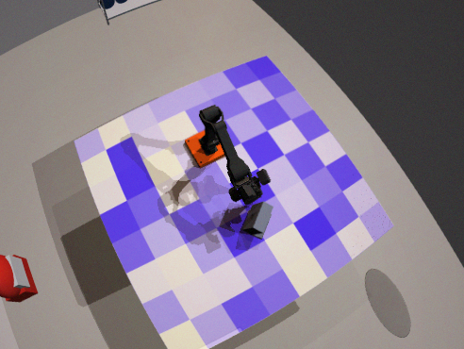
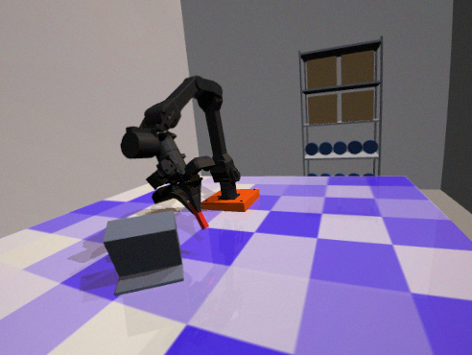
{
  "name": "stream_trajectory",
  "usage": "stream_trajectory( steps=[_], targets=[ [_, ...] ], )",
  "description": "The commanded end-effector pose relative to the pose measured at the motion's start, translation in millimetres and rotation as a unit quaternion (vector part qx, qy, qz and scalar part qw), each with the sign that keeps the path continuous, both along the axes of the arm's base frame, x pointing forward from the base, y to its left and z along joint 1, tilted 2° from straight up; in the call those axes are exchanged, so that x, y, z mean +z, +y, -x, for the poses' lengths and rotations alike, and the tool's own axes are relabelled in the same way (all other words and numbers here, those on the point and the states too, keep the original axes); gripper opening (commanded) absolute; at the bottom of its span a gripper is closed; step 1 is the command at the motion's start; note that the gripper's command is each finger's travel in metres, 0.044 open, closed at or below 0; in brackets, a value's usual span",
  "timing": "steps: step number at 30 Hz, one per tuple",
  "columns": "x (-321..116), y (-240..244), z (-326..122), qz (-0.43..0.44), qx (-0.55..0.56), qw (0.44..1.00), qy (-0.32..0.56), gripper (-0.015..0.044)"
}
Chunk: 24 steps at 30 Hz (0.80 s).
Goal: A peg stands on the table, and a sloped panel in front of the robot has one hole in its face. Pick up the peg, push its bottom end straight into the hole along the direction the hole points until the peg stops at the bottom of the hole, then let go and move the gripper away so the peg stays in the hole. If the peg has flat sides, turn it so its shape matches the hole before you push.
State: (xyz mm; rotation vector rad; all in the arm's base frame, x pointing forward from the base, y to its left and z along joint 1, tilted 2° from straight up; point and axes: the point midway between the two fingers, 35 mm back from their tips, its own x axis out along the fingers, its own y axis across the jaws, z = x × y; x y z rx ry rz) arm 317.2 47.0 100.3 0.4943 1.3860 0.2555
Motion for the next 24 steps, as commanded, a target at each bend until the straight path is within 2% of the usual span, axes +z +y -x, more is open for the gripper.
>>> stream_trajectory(
  steps=[1,24],
  targets=[
    [-0.4,-3.3,-0.3,-0.007,0.009,1.000,-0.013,0.0000],
    [-0.4,-26.8,-3.3,-0.028,0.051,0.994,-0.089,0.0000]
  ],
)
